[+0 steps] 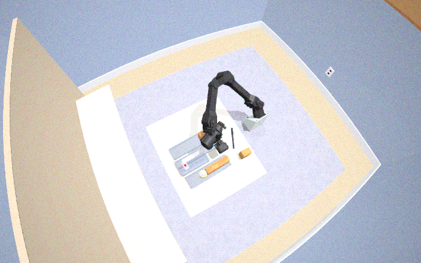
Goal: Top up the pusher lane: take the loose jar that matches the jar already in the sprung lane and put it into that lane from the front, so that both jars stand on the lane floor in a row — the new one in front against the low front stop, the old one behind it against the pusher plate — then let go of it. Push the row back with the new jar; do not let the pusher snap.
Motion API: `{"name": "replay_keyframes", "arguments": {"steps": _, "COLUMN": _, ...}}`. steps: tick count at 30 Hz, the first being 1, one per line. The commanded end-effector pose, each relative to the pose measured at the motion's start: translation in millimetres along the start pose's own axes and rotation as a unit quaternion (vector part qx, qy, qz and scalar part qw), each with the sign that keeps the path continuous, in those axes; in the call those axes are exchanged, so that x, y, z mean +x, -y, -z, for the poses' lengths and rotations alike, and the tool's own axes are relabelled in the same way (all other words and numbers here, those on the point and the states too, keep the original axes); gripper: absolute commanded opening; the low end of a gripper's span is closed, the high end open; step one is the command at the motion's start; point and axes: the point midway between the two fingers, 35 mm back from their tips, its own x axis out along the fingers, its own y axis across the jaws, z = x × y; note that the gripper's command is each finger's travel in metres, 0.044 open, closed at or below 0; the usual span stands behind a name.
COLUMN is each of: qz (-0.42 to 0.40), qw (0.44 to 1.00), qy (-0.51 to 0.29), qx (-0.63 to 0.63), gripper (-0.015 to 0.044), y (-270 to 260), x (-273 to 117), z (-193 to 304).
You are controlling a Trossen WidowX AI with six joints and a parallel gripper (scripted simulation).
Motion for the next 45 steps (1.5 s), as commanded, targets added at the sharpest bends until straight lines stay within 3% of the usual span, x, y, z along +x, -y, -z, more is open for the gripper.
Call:
{"name": "replay_keyframes", "arguments": {"steps": 1, "qz": 0.004, "qw": 1.0, "qy": 0.011, "qx": 0.011, "gripper": 0.0, "y": 3.9, "x": -1.3, "z": -9.8}}
{"name": "replay_keyframes", "arguments": {"steps": 45, "qz": 0.004, "qw": 1.0, "qy": 0.012, "qx": 0.011, "gripper": 0.0, "y": 4.1, "x": 5.1, "z": -13.4}}
